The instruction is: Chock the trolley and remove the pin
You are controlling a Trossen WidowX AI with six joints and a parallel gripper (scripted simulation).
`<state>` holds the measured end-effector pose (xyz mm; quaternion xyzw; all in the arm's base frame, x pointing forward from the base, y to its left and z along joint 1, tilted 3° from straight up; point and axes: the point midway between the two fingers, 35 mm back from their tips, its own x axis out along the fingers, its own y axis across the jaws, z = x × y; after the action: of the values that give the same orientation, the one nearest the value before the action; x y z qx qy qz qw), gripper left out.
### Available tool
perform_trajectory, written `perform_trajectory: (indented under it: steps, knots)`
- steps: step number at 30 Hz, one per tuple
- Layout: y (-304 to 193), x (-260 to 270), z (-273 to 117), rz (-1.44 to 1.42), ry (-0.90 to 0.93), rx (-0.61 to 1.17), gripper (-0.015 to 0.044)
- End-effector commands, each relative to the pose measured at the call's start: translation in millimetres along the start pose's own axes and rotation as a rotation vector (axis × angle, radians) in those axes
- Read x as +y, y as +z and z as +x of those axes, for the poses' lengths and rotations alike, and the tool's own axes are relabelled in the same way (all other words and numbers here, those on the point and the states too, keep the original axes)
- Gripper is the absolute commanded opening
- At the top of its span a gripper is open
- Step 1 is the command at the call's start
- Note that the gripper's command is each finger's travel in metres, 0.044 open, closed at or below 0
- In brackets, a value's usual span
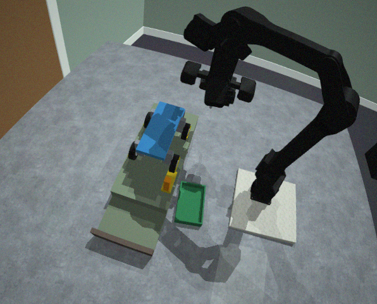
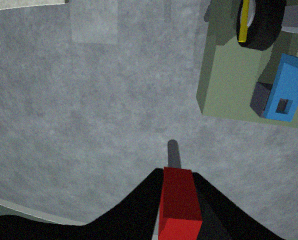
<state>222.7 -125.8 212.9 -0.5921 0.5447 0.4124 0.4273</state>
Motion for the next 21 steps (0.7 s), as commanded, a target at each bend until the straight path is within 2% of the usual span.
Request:
perform_trajectory:
  steps: [1, 21]
  knots:
    - [3.3, 2.2, -0.5, -0.003, -0.005, -0.003, 0.0]
    - [74.0, -1.8, -7.2, -0.002, -0.005, -0.01, 0.0]
